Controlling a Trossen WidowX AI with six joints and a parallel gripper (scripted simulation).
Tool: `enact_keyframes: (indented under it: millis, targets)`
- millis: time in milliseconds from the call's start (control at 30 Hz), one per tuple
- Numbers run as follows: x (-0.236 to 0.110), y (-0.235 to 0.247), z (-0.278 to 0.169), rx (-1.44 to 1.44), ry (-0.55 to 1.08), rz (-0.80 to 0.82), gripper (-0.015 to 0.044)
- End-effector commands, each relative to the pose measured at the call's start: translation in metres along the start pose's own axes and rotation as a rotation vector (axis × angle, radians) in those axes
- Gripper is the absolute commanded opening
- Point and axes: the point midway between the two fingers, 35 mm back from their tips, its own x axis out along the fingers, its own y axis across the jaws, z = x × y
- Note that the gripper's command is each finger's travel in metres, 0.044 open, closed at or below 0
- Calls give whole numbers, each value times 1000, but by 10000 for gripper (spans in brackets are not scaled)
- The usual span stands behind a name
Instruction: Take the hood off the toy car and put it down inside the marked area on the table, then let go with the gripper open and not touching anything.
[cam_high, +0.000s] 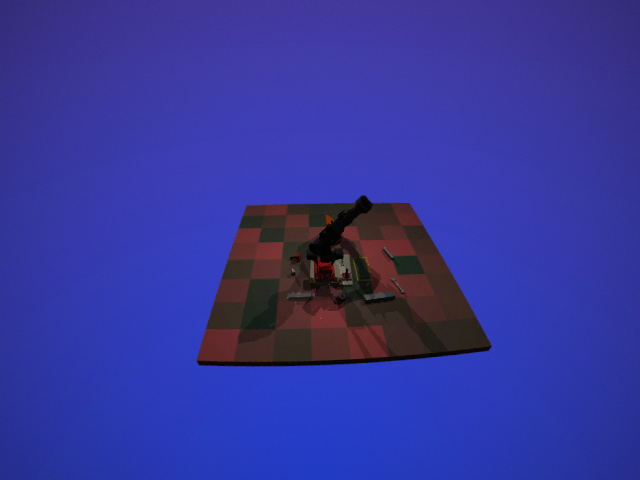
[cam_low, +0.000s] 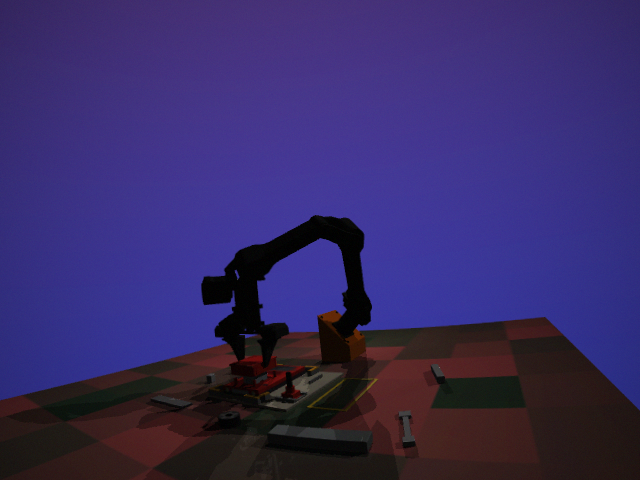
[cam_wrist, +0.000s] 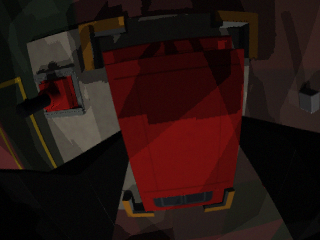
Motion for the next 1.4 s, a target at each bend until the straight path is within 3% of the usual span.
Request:
enact_keyframes:
  millis: [0, 300, 433, 1367]
  targets:
    - [-5, 0, 0, -4, 1, -4, 0]
    - [-45, 0, 0, -4, 2, -5, 0]
    - [-42, 2, 1, 3, -2, -3, 0]
    - [-50, 148, -6, 3, 0, -11, 0]
